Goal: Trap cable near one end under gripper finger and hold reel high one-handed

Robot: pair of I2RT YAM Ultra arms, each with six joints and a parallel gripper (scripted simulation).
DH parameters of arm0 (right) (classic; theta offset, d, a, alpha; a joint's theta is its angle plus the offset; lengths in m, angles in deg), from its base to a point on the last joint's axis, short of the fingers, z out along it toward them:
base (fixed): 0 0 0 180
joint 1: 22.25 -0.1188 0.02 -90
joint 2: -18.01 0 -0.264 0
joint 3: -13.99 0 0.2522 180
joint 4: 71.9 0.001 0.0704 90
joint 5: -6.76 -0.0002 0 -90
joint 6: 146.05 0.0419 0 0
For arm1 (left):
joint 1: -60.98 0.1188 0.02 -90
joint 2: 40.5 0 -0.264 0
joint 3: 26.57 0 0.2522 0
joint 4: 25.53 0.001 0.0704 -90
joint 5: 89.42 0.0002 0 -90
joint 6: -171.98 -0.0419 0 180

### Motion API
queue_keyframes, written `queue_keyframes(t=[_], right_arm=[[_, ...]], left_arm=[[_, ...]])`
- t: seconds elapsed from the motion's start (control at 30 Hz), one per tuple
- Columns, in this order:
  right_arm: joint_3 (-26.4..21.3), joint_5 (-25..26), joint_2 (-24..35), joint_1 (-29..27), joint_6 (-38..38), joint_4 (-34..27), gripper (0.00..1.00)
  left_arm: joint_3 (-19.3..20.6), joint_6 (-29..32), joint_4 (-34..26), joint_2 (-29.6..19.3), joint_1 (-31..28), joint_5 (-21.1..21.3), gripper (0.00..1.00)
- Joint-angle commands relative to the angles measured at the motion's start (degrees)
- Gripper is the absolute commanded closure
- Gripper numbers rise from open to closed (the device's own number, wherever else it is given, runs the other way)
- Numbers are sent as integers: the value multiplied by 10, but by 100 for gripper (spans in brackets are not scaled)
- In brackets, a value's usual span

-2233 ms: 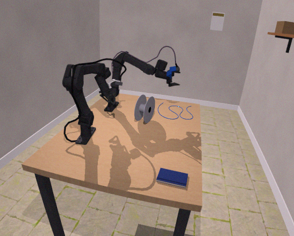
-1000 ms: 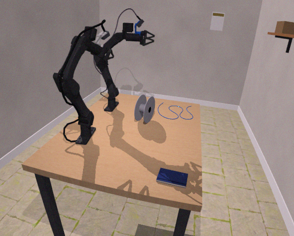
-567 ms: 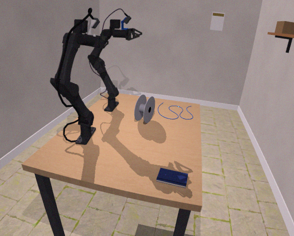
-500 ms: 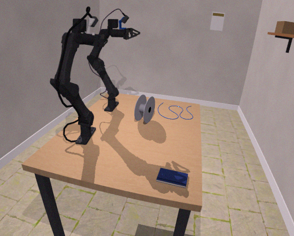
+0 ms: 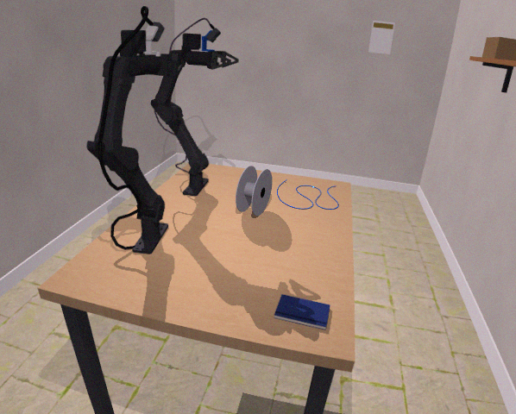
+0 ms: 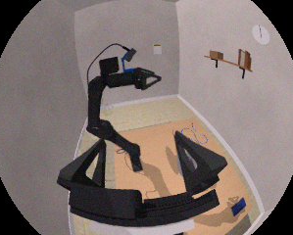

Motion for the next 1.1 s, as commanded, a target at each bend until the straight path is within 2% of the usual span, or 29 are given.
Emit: queue_keyframes(t=[0.0,0.37,0.7,1.07], right_arm=[[12,12,7,10,-7,-4,0],[13,19,6,22,-4,-4,0],[13,18,7,56,-4,-4,0],[13,18,7,153,-4,-4,0]], left_arm=[[-20,8,4,-4,7,16,0],[-25,6,-4,-5,27,27,0],[-26,6,-4,-5,68,32,0],[-26,6,-4,-5,189,33,0]])
